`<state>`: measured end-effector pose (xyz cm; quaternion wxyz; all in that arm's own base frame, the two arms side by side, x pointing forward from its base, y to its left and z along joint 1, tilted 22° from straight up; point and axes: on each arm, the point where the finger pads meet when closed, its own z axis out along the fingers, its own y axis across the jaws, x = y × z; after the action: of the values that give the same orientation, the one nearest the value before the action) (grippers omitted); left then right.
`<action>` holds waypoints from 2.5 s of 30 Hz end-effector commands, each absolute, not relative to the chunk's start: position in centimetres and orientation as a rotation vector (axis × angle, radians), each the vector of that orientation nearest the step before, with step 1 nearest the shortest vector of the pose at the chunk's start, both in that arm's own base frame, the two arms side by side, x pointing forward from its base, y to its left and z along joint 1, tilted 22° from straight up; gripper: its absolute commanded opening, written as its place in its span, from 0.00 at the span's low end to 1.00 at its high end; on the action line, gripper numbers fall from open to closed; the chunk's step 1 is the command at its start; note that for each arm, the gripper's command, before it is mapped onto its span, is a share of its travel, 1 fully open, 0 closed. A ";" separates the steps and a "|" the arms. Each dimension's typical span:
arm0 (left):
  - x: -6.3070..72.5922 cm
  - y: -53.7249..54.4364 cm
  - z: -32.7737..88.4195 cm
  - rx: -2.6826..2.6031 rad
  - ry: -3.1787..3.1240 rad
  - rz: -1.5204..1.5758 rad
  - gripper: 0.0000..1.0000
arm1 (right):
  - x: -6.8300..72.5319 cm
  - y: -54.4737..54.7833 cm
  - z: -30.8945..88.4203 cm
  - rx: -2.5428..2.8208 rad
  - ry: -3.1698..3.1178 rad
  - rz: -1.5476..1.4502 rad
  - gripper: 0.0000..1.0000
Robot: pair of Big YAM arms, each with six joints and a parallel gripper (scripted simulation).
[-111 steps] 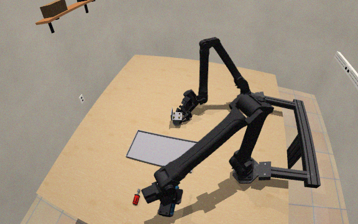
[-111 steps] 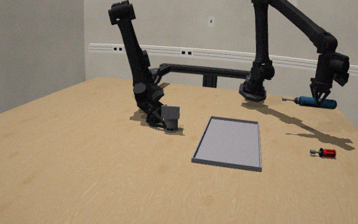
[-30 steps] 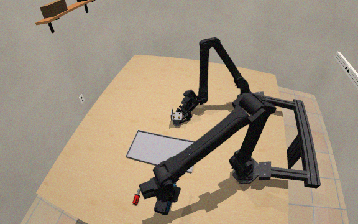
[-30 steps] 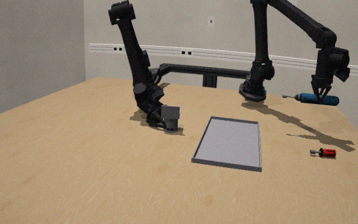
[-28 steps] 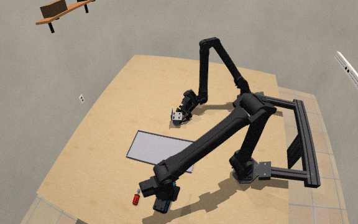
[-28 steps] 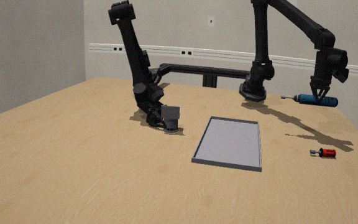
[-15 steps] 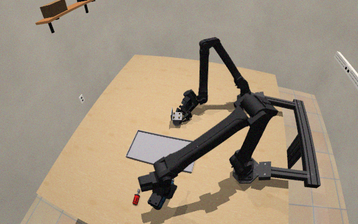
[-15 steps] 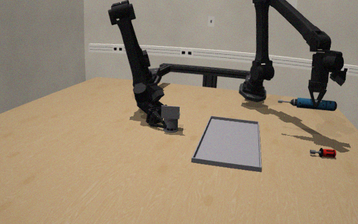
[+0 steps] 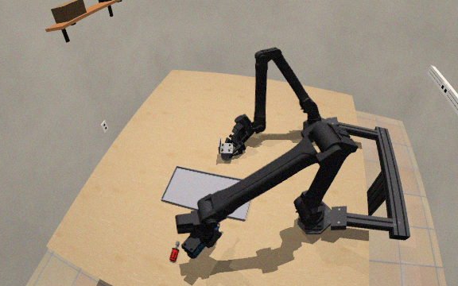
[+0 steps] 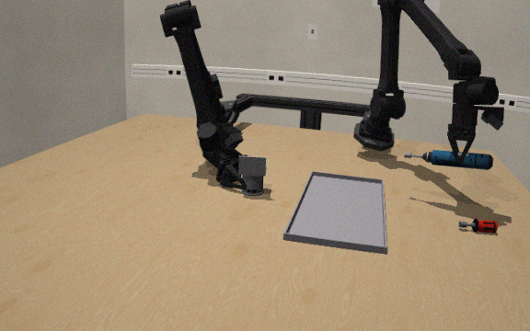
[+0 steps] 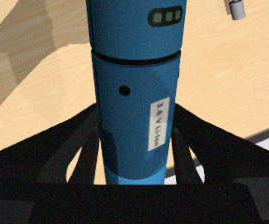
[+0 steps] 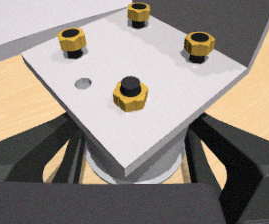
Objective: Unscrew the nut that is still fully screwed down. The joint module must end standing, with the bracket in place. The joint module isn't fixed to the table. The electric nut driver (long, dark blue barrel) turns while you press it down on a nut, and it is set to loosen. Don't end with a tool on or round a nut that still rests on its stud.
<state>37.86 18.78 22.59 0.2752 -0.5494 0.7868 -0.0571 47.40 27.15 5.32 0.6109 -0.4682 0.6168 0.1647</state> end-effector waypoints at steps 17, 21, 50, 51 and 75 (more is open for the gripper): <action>42.0 14.6 23.5 -1.126 2.154 -0.146 0.42 | 47.7 27.4 5.9 -1.076 1.409 0.377 0.59; 43.2 13.4 24.4 -1.034 2.143 -0.146 0.42 | 47.7 27.4 5.9 -1.076 1.409 0.377 0.59; 46.7 6.5 23.8 -0.652 2.139 -0.140 0.42 | 47.7 27.4 5.9 -1.076 1.409 0.377 0.59; 46.8 6.1 24.0 -0.632 2.132 -0.140 0.42 | 47.7 27.4 5.9 -1.076 1.409 0.377 0.59; 48.9 -1.7 24.7 -0.287 2.048 -0.142 0.42 | 47.7 27.4 5.9 -1.076 1.409 0.377 0.59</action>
<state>48.04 0.03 22.77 0.4785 -0.1536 0.8627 -0.0565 47.40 27.15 5.32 0.6109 -0.4682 0.6168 0.1647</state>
